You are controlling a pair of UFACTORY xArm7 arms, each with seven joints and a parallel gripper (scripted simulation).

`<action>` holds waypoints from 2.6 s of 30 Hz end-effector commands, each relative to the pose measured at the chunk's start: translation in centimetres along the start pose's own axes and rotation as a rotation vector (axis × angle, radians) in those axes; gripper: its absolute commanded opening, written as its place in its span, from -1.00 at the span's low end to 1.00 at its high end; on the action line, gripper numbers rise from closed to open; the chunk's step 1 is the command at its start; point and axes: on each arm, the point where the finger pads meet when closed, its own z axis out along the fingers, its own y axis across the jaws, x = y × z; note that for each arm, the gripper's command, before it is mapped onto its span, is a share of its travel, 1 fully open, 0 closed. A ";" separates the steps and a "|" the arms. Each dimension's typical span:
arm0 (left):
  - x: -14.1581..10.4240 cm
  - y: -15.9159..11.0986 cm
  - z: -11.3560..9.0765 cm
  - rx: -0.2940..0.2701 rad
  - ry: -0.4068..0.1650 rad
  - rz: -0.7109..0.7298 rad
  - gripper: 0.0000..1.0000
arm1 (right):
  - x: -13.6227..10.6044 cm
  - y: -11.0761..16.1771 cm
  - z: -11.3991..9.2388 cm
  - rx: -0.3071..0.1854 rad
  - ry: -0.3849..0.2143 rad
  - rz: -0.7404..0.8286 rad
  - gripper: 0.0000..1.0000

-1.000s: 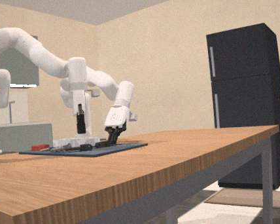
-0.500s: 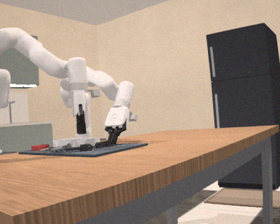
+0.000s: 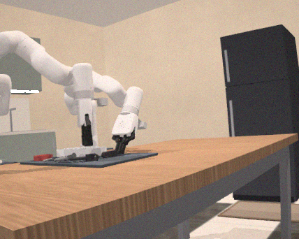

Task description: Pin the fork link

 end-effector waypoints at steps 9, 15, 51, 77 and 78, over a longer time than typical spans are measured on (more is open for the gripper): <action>-0.2 0.1 -0.2 -0.003 -0.002 0.002 -1.00 | 0.1 1.3 0.6 -0.004 0.004 -0.002 0.15; -0.2 0.1 -0.2 -0.003 -0.002 0.002 -1.00 | 0.1 1.3 0.6 -0.004 0.004 -0.002 0.15; -0.2 0.1 -0.2 -0.003 -0.002 0.002 -1.00 | 0.1 1.3 2.4 -0.004 0.004 -0.002 0.15; -0.2 0.1 -0.2 -0.003 -0.002 0.002 -1.00 | 0.2 1.4 4.7 -0.004 0.004 -0.002 0.15; -0.2 0.1 -0.2 -0.003 -0.002 0.002 -1.00 | 0.2 1.4 4.8 -0.004 0.004 -0.002 0.15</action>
